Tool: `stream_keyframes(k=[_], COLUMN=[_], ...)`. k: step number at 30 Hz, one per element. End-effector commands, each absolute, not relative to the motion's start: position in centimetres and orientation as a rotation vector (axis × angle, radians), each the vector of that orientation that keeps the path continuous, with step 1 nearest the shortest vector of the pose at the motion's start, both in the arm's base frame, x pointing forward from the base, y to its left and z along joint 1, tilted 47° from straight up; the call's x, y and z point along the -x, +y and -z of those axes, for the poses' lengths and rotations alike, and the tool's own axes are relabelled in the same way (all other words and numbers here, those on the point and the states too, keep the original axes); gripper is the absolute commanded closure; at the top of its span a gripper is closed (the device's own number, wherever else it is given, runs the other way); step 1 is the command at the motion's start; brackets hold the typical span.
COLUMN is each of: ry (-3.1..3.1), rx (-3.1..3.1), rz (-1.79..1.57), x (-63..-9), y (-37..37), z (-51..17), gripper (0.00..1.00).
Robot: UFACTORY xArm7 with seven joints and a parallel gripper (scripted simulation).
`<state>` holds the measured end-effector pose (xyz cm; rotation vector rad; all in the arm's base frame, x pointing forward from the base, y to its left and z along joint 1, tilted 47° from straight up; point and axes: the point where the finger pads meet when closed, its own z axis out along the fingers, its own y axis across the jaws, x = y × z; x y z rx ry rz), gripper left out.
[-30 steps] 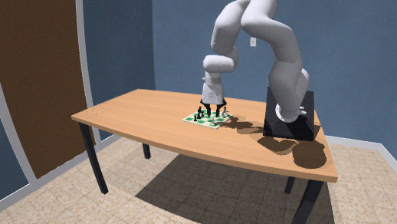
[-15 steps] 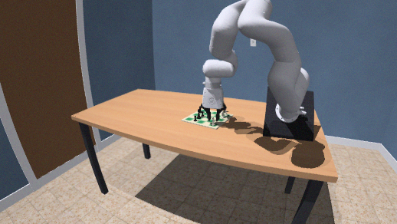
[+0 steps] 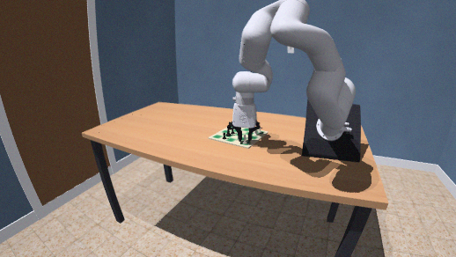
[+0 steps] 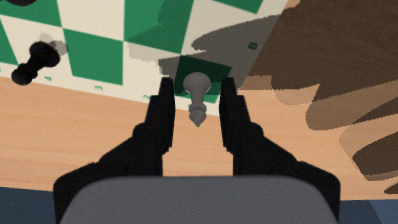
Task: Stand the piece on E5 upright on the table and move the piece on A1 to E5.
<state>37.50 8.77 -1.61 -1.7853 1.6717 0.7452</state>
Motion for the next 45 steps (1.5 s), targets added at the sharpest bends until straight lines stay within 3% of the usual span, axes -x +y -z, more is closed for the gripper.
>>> stream_keyframes(k=[1,30,31,45], ry=[1.674,1.674,1.674,1.674], rx=[1.784,1.784,1.784,1.784], rz=[-0.740,-0.740,-0.740,-0.740], x=[-37.63,-37.63,-37.63,-37.63], y=[8.62,8.62,8.62,8.62], z=[1.59,1.59,1.59,1.59], gripper=[0.63,0.63,1.00,1.00])
